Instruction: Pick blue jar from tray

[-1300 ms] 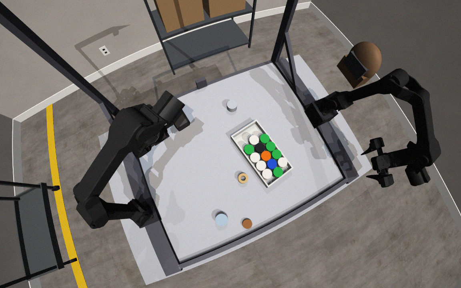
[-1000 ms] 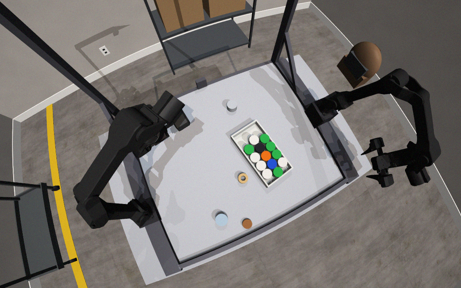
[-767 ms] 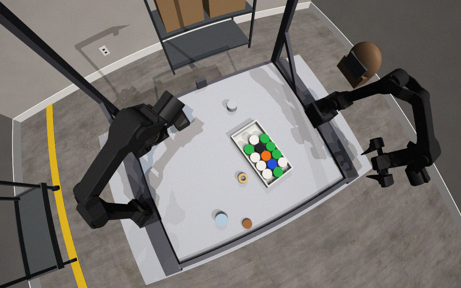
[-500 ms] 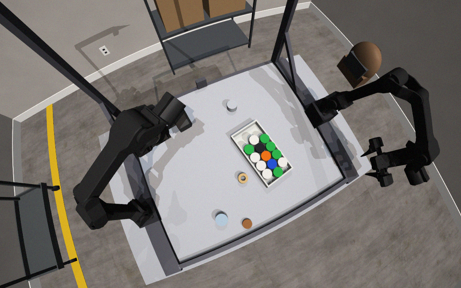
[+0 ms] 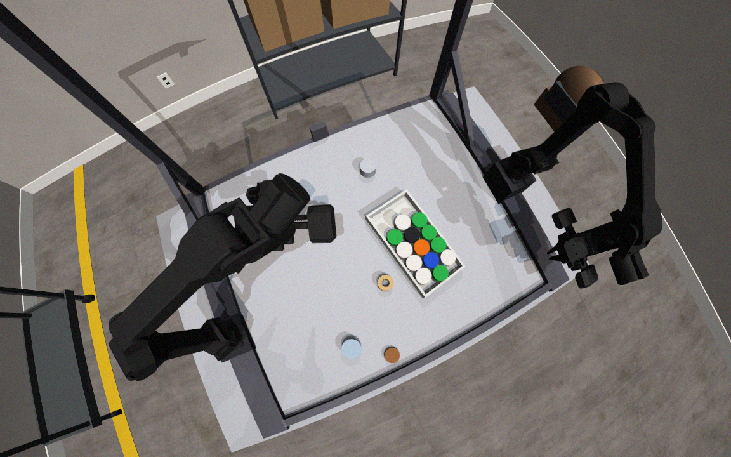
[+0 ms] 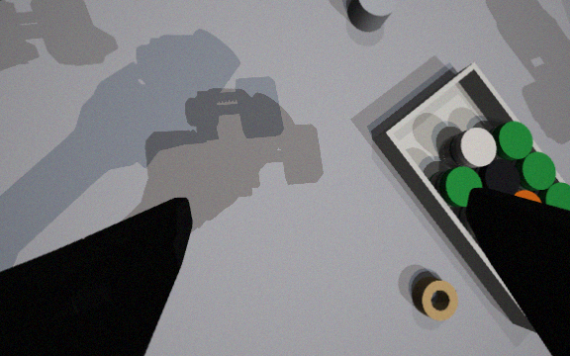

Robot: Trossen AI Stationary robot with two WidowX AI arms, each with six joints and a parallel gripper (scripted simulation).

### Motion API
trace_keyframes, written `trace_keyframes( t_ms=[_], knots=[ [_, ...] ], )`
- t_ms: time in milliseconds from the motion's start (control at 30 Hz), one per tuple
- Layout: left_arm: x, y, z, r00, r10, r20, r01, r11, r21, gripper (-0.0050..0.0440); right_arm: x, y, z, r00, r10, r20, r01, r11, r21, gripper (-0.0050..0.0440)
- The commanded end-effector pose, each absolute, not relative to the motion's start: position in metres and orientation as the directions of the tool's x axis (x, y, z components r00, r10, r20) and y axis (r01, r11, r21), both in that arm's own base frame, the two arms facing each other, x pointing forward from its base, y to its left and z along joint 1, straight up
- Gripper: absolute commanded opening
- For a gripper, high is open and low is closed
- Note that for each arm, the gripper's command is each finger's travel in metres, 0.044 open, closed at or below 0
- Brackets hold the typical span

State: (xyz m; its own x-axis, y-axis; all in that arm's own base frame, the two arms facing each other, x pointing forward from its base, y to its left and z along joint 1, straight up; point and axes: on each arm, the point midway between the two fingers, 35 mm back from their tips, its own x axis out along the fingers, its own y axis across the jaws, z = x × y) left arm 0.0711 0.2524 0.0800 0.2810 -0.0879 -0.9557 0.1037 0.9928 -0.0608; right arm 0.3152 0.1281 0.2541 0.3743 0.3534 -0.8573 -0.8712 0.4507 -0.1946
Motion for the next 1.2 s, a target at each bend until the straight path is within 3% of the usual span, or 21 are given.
trace_keyframes(
  t_ms=[0,300,367,667,933,1167],
  knots=[
    [0.099,0.234,0.085,0.299,-0.03,-0.954,0.052,0.999,-0.015,0.0,0.33,0.103,0.27,0.536,0.315,-0.783,-0.731,0.638,-0.244,0.044],
    [0.145,0.195,0.077,0.313,0.011,-0.95,-0.047,0.999,-0.004,0.0,0.355,0.049,0.286,0.755,0.182,-0.63,-0.378,0.905,-0.193,0.044],
    [0.145,0.195,0.077,0.313,0.011,-0.95,-0.047,0.999,-0.004,0.0,0.355,0.049,0.286,0.755,0.182,-0.63,-0.378,0.905,-0.193,0.044],
    [0.193,0.155,0.071,0.33,0.05,-0.942,-0.148,0.989,0.001,-0.0003,0.363,-0.006,0.306,0.893,0.013,-0.449,-0.032,0.999,-0.035,0.044],
    [0.222,0.13,0.062,0.32,0.062,-0.945,-0.208,0.978,-0.006,-0.0013,0.363,-0.014,0.308,0.906,-0.016,-0.423,0.017,1.0,-0.001,0.044],
    [0.263,0.103,0.065,0.346,0.102,-0.933,-0.278,0.961,0.002,-0.005,0.363,-0.014,0.312,0.911,-0.014,-0.412,0.017,1.0,0.002,0.044]
  ],
)
